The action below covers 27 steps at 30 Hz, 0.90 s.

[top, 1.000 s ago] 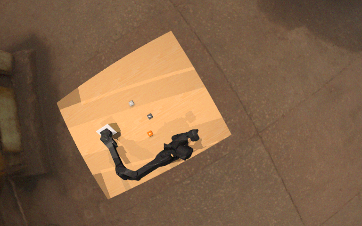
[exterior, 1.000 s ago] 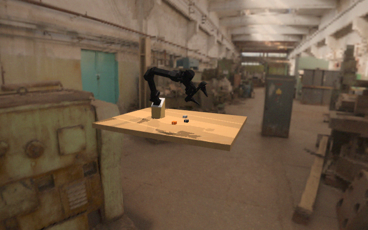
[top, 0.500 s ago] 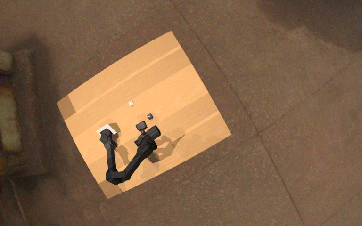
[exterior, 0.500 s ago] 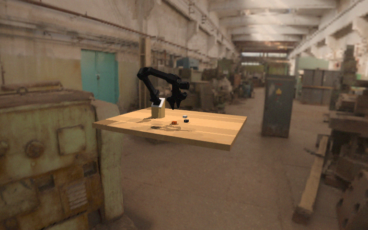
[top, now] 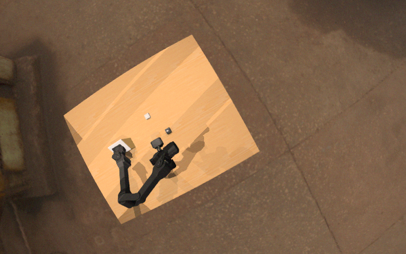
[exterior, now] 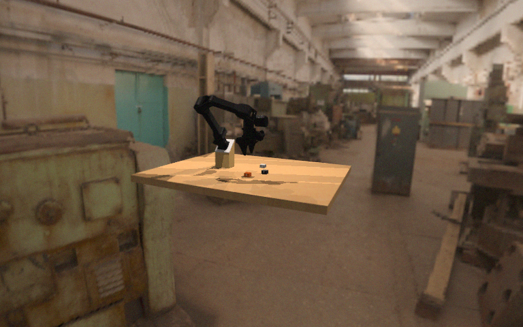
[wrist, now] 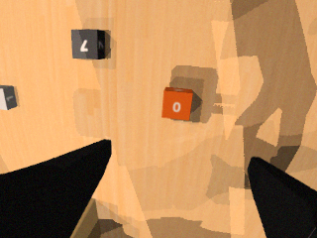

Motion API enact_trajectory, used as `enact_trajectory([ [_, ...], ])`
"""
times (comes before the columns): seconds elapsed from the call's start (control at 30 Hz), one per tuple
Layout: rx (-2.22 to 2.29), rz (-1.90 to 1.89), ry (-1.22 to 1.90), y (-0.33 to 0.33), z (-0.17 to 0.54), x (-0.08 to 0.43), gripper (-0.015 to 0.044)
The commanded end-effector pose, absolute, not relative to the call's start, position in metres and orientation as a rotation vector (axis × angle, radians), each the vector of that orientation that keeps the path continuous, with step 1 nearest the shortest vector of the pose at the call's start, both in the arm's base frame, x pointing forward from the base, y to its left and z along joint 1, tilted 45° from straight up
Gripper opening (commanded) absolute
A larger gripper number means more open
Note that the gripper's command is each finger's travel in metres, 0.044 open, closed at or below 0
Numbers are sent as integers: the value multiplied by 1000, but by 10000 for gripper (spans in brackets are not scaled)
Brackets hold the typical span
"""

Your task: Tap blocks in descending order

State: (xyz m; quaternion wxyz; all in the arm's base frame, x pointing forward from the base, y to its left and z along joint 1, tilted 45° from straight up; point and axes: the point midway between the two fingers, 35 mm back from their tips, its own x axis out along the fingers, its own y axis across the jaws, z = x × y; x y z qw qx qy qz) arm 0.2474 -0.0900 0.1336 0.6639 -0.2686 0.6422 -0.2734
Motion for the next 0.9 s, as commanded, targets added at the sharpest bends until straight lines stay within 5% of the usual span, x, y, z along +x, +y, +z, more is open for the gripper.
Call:
enact_trajectory([
  [0.0, -614, -615, 1449, -90, 135, 247, 400],
  [0.87, -609, -612, 1447, -9, 57, 315, 400],
])
